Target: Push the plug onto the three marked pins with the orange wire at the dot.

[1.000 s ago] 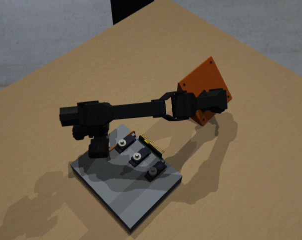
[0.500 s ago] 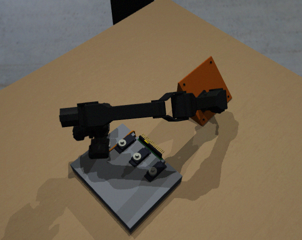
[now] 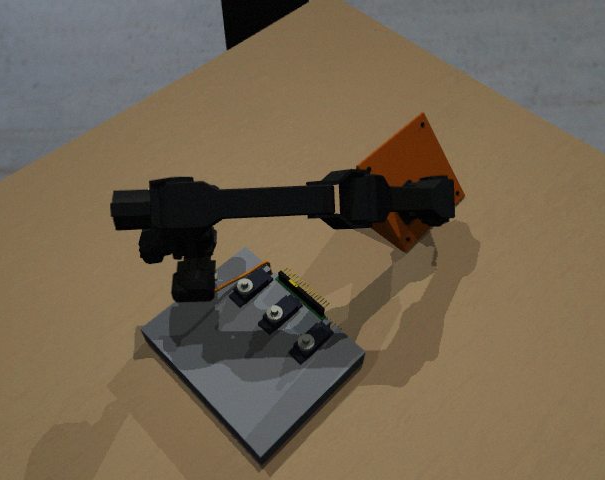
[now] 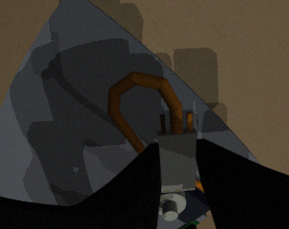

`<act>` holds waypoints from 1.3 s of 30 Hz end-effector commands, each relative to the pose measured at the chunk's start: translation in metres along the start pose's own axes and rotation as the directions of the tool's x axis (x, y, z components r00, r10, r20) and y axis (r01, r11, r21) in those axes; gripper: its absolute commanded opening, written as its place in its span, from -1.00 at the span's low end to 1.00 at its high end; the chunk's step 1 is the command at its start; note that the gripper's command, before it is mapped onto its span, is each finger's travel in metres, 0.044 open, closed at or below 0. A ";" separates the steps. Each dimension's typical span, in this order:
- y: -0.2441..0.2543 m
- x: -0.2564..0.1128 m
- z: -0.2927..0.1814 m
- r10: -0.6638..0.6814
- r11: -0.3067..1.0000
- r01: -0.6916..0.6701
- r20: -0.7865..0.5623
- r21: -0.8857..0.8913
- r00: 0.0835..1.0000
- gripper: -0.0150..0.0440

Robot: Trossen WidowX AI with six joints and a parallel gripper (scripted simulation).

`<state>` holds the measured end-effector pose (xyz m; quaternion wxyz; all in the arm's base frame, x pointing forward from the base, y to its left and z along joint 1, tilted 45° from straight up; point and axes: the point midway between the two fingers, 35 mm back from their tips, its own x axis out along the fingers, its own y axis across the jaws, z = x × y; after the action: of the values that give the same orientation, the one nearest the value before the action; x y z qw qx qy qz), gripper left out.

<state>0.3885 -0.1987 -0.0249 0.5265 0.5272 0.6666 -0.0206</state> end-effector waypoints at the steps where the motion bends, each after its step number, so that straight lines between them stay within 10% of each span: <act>1: -0.001 -0.002 -0.004 -0.009 0.999 0.010 -0.010 0.046 1.000 -0.49; 18: -0.009 -0.018 -0.046 -0.011 0.811 0.015 -0.011 0.585 1.000 -0.49; 39: -0.025 -0.025 -0.110 -0.012 0.217 0.016 -0.014 0.976 1.000 -0.49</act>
<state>0.3023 -0.1680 0.0277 0.1174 0.7323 0.5323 -0.4083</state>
